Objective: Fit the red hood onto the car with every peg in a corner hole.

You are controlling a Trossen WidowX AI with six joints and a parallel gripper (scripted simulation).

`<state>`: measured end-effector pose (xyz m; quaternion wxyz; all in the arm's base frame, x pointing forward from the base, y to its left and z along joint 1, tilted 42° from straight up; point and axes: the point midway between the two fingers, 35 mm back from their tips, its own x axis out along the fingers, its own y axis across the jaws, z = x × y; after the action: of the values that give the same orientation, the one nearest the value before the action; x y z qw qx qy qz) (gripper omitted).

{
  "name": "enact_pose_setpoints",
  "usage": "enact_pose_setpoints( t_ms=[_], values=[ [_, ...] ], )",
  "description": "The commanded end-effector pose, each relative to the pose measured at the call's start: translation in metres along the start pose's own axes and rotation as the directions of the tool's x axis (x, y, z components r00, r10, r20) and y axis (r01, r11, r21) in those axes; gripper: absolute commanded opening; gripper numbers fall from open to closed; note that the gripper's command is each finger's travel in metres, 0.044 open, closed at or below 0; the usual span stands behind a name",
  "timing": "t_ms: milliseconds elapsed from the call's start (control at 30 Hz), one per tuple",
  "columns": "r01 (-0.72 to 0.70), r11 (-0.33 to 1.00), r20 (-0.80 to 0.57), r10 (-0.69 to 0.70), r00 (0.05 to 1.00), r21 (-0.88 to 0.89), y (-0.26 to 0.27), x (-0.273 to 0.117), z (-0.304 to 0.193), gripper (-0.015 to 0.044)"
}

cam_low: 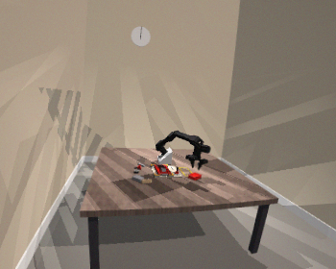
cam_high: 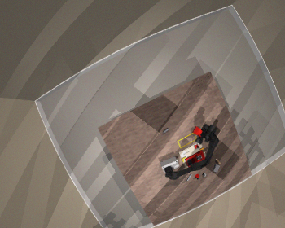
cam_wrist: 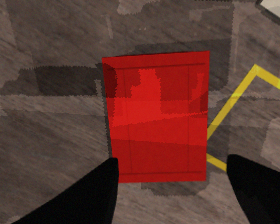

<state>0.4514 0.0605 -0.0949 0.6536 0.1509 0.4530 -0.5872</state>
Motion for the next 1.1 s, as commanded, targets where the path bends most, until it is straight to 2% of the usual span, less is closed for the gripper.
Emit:
enact_pose_setpoints(
  t_ms=[0,100,1067],
  values=[
    [-0.021,1.0,0.006,0.021,1.0,0.005,0.004,-0.004,0.003,0.0368],
    [-0.019,1.0,0.006,0.019,1.0,0.004,0.004,-0.002,0.003,0.044],
    [0.009,1.0,0.005,-0.009,1.0,-0.01,0.005,0.024,0.003,0.044]
  ],
)
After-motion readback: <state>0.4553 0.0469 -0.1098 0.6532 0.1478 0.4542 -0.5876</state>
